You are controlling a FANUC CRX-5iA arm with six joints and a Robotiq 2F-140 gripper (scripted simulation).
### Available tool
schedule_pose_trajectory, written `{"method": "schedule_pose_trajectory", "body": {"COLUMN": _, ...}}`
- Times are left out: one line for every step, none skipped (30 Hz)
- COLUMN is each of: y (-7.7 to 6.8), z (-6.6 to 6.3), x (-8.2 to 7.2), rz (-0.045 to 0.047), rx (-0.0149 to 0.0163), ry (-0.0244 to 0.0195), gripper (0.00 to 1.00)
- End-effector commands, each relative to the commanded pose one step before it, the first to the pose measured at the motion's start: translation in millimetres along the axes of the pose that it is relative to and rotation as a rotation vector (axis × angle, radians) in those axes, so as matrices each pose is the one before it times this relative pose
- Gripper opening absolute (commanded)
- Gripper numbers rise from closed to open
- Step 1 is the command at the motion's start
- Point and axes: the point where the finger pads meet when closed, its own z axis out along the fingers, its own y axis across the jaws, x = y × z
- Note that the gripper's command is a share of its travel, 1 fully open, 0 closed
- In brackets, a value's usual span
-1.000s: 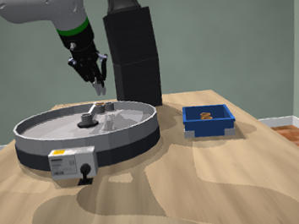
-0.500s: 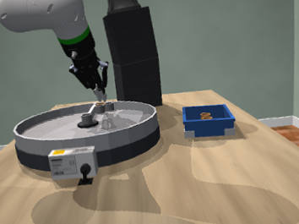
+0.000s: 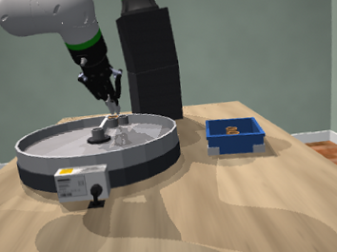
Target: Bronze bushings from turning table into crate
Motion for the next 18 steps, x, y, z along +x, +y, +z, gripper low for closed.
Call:
{"method": "schedule_pose_trajectory", "body": {"y": 0.01, "z": -0.14, "x": -0.07, "rz": -0.00004, "rx": -0.00001, "ry": -0.00025, "gripper": 0.06}}
{"method": "schedule_pose_trajectory", "body": {"y": 0.0, "z": 0.0, "x": 0.0, "rz": 0.0, "rx": 0.0, "ry": 0.0, "gripper": 0.06}}
{"method": "schedule_pose_trajectory", "body": {"y": 0.0, "z": 0.0, "x": 0.0, "rz": 0.0, "rx": 0.0, "ry": 0.0, "gripper": 0.06}}
{"method": "schedule_pose_trajectory", "body": {"y": 0.0, "z": 0.0, "x": 0.0, "rz": 0.0, "rx": 0.0, "ry": 0.0, "gripper": 0.06}}
{"method": "schedule_pose_trajectory", "body": {"y": 0.0, "z": 0.0, "x": 0.0, "rz": 0.0, "rx": 0.0, "ry": 0.0, "gripper": 0.06}}
{"method": "schedule_pose_trajectory", "body": {"y": 0.0, "z": 0.0, "x": 0.0, "rz": 0.0, "rx": 0.0, "ry": 0.0, "gripper": 0.06}}
{"method": "schedule_pose_trajectory", "body": {"y": 0.0, "z": 0.0, "x": 0.0, "rz": 0.0, "rx": 0.0, "ry": 0.0, "gripper": 0.06}}
{"method": "schedule_pose_trajectory", "body": {"y": 0.0, "z": 0.0, "x": 0.0, "rz": 0.0, "rx": 0.0, "ry": 0.0, "gripper": 0.06}}
{"method": "schedule_pose_trajectory", "body": {"y": 0.0, "z": 0.0, "x": 0.0, "rz": 0.0, "rx": 0.0, "ry": 0.0, "gripper": 0.06}}
{"method": "schedule_pose_trajectory", "body": {"y": 0.0, "z": 0.0, "x": 0.0, "rz": 0.0, "rx": 0.0, "ry": 0.0, "gripper": 0.06}}
{"method": "schedule_pose_trajectory", "body": {"y": 0.0, "z": 0.0, "x": 0.0, "rz": 0.0, "rx": 0.0, "ry": 0.0, "gripper": 0.06}}
{"method": "schedule_pose_trajectory", "body": {"y": 0.0, "z": 0.0, "x": 0.0, "rz": 0.0, "rx": 0.0, "ry": 0.0, "gripper": 0.06}}
{"method": "schedule_pose_trajectory", "body": {"y": 0.0, "z": 0.0, "x": 0.0, "rz": 0.0, "rx": 0.0, "ry": 0.0, "gripper": 0.06}}
{"method": "schedule_pose_trajectory", "body": {"y": 0.0, "z": 0.07, "x": -0.06, "rz": 0.0, "rx": 0.0, "ry": 0.0, "gripper": 0.06}}
{"method": "schedule_pose_trajectory", "body": {"y": 0.0, "z": 0.41, "x": -0.34, "rz": 0.0, "rx": 0.0, "ry": 0.0, "gripper": 0.06}}
{"method": "schedule_pose_trajectory", "body": {"y": 0.01, "z": 0.84, "x": -0.7, "rz": 0.0, "rx": 0.0, "ry": 0.0, "gripper": 0.06}}
{"method": "schedule_pose_trajectory", "body": {"y": 0.02, "z": 1.17, "x": -0.98, "rz": 0.0, "rx": 0.0, "ry": 0.0, "gripper": 0.06}}
{"method": "schedule_pose_trajectory", "body": {"y": 0.02, "z": 1.29, "x": -1.08, "rz": 0.0, "rx": 0.0, "ry": 0.0, "gripper": 0.06}}
